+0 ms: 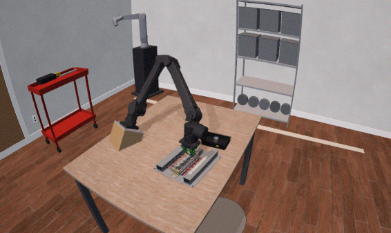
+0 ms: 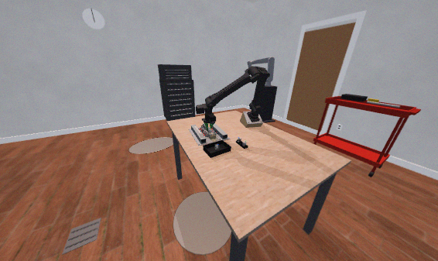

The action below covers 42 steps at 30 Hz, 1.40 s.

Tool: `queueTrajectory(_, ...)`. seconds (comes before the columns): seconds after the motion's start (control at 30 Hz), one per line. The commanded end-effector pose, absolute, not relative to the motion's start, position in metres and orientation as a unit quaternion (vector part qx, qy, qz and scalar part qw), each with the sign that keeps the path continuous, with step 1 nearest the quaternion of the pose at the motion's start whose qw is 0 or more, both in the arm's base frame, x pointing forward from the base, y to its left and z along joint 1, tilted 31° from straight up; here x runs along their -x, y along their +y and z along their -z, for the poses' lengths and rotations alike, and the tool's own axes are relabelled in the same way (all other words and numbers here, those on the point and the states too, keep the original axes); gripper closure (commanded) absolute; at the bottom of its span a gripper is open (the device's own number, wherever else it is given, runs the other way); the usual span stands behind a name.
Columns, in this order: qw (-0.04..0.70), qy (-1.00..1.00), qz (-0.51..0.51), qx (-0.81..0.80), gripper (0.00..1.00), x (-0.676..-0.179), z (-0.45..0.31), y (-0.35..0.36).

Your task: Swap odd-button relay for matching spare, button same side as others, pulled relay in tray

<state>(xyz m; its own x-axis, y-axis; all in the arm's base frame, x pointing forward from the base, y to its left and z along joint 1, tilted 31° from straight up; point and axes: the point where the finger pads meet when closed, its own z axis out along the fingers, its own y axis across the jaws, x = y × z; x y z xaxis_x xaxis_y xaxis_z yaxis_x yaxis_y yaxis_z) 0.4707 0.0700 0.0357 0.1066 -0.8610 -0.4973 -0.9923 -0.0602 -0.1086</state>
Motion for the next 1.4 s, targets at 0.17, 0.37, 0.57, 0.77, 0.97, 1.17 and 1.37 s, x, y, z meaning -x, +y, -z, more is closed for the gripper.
queueTrajectory(0.17,0.229,0.644,-0.136,0.717,1.0,-0.4894,-0.0514,0.0761)
queueTrajectory(0.37,0.229,0.644,-0.136,0.717,1.0,-0.4894,-0.0514,0.0761)
queueTrajectory(0.57,0.229,0.644,-0.136,0.717,1.0,-0.4896,-0.0519,0.076)
queueTrajectory(0.77,0.226,0.644,-0.139,0.717,1.0,-0.4869,-0.0512,0.0759)
queueTrajectory(0.97,0.225,0.645,-0.141,0.717,1.0,-0.4851,-0.0504,0.076)
queueTrajectory(1.17,0.224,0.645,-0.142,0.717,1.0,-0.4839,-0.0499,0.076)
queueTrajectory(1.37,0.223,0.645,-0.143,0.717,1.0,-0.4834,-0.0497,0.076)
